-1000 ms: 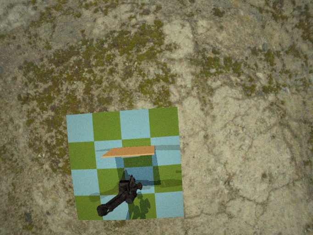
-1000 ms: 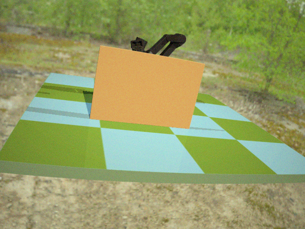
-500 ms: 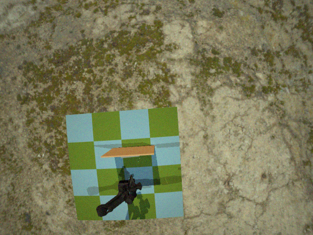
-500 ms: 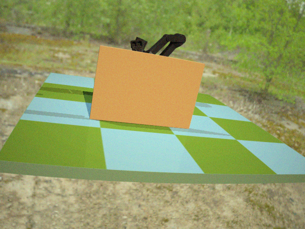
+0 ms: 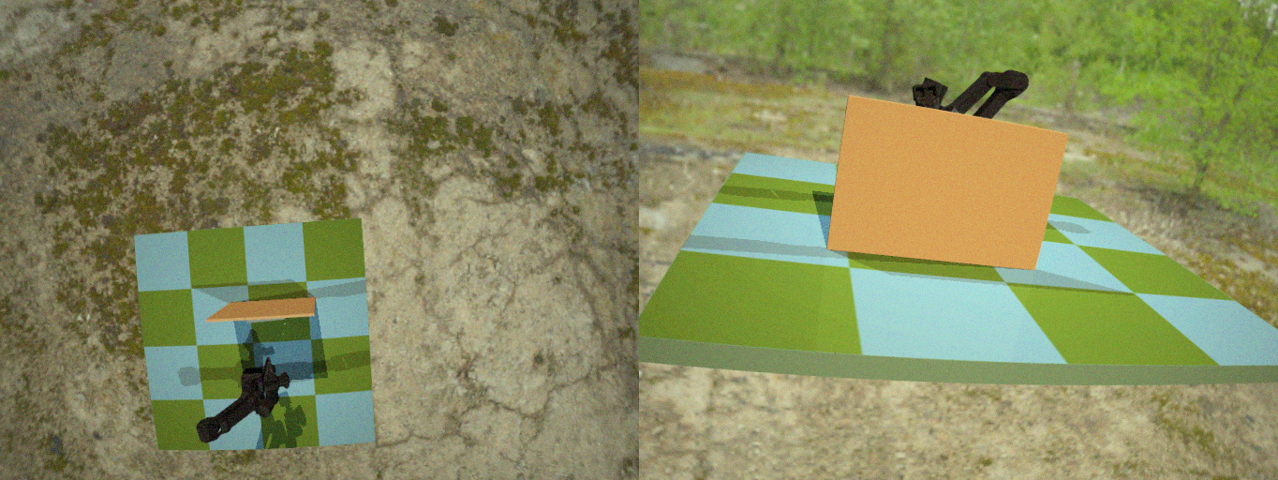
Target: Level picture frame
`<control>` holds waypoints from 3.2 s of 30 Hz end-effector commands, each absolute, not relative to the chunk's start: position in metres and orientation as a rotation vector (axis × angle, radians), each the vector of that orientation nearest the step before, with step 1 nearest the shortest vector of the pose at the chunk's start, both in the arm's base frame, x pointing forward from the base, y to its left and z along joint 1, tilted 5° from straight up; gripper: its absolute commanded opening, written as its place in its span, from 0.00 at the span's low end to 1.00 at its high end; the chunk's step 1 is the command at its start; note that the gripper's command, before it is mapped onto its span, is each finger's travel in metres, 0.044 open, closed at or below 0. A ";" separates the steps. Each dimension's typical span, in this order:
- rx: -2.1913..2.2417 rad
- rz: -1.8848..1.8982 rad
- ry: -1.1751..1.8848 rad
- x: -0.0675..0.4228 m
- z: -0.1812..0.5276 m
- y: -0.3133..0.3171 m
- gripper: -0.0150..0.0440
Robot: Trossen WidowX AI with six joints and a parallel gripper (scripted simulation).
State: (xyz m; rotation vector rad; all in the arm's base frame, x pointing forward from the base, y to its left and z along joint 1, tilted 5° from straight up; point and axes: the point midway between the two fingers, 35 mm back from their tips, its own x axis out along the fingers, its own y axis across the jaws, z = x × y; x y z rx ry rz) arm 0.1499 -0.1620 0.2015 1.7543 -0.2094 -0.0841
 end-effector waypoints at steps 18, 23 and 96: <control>1.752 -0.083 -0.210 0.151 0.201 -0.163 0.69; 1.689 -0.071 -0.216 0.180 0.189 -0.172 0.69; 1.619 -0.080 -0.208 0.322 0.179 -0.198 0.69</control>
